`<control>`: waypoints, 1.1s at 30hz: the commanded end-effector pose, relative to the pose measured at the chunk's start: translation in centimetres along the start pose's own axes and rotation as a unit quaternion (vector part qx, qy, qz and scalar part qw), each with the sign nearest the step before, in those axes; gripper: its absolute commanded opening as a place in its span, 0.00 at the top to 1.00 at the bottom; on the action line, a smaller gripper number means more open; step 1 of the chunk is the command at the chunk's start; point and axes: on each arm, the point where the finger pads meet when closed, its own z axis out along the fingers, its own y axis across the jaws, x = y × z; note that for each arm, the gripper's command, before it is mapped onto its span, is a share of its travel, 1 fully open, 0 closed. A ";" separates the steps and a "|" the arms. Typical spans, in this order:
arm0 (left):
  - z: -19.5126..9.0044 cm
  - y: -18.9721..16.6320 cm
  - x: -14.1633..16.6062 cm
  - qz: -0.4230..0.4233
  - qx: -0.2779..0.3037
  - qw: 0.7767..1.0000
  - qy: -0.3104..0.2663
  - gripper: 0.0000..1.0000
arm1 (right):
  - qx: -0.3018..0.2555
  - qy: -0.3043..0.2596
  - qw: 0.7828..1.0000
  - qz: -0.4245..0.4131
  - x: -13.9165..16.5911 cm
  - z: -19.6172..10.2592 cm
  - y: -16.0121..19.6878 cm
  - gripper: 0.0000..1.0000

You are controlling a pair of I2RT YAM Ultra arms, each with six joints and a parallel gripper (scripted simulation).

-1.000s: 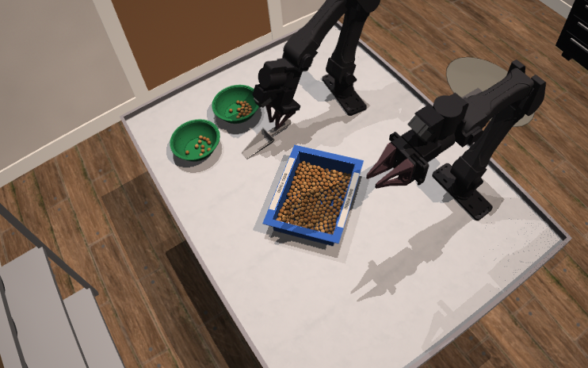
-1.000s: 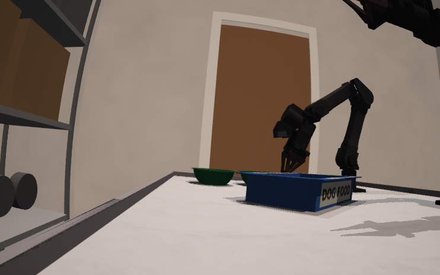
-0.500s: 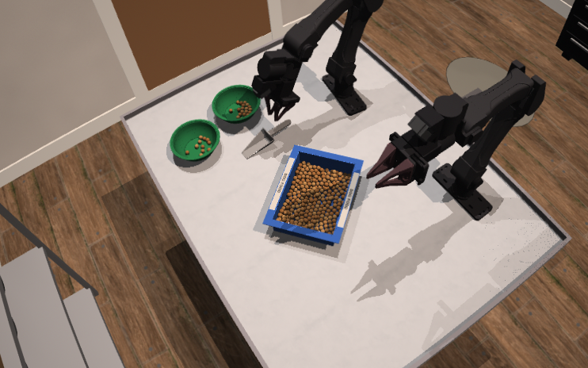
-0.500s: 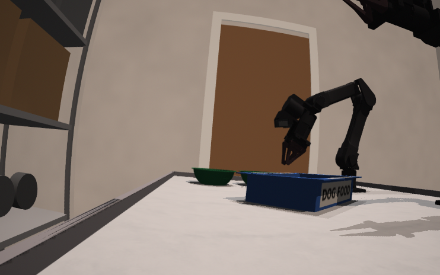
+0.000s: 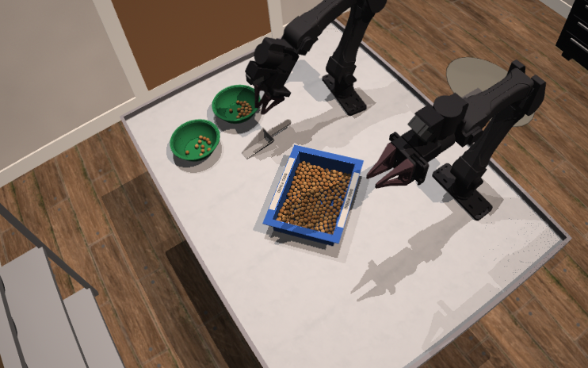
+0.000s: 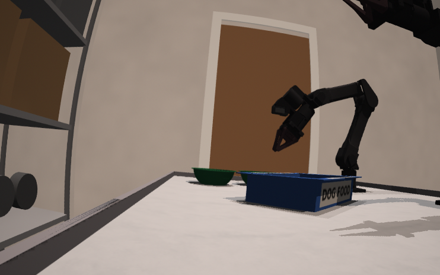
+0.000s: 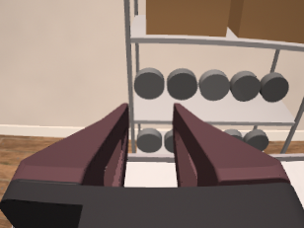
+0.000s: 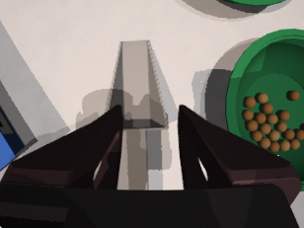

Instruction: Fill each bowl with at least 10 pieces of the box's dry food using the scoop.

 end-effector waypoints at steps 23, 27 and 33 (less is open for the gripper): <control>0.0 0.2 -0.2 0.005 -0.001 1.000 -0.002 0.74 | 0.075 -0.437 0.896 0.038 -22.2 -16.8 -6.1 0.68; 0.0 0.3 0.2 0.005 -0.003 1.000 0.002 0.74 | 0.079 -0.463 0.882 0.037 -23.2 -18.5 -6.7 0.68; 0.0 0.5 -0.1 0.004 -0.005 1.000 0.001 0.74 | 0.089 -0.489 0.867 0.039 -23.1 -21.8 -6.8 0.68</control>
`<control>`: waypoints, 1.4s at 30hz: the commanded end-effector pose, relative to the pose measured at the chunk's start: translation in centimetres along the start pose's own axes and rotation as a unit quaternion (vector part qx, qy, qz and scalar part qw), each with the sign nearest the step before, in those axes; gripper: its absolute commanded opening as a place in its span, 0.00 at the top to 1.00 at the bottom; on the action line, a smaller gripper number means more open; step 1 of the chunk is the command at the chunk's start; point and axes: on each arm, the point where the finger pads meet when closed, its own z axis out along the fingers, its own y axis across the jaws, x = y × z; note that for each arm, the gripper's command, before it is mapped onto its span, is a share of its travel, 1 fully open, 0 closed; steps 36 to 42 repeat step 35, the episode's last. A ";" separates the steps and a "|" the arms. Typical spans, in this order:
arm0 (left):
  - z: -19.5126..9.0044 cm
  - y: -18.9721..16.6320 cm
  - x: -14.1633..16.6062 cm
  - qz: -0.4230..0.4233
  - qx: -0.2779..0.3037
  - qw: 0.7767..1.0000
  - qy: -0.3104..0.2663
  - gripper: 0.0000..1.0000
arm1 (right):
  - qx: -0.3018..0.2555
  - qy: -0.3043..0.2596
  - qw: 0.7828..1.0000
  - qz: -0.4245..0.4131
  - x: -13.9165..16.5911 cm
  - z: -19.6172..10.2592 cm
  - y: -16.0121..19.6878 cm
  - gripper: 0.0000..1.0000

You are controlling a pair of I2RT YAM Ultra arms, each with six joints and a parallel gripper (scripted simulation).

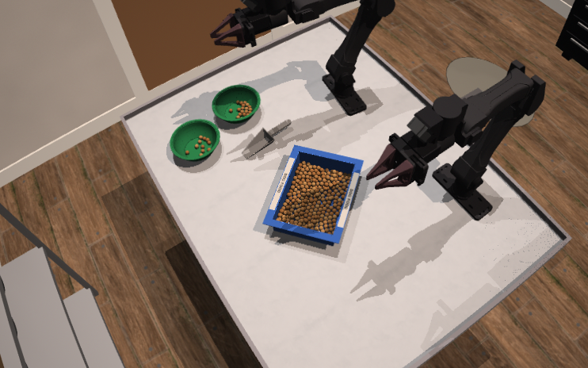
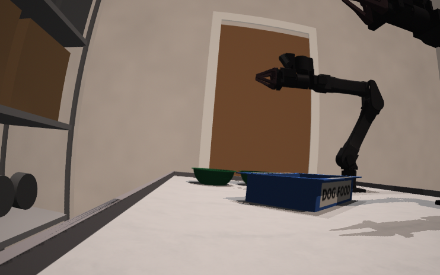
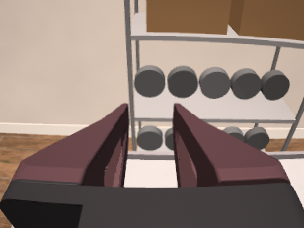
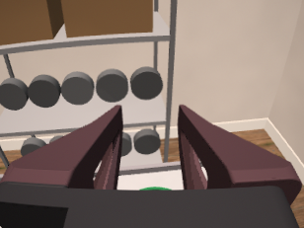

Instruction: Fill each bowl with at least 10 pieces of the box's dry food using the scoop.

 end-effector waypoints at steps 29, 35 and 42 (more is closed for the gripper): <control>-0.1 -0.2 -1.9 0.003 0.003 1.000 -0.024 0.74 | -0.004 -0.049 0.999 -0.002 -3.8 -1.0 0.3 0.68; -0.1 -0.2 -1.9 0.003 0.003 1.000 -0.024 0.74 | -0.004 -0.049 0.999 -0.002 -3.8 -1.0 0.3 0.68; -0.1 -0.2 -1.9 0.003 0.003 1.000 -0.024 0.74 | -0.004 -0.049 0.999 -0.002 -3.8 -1.0 0.3 0.68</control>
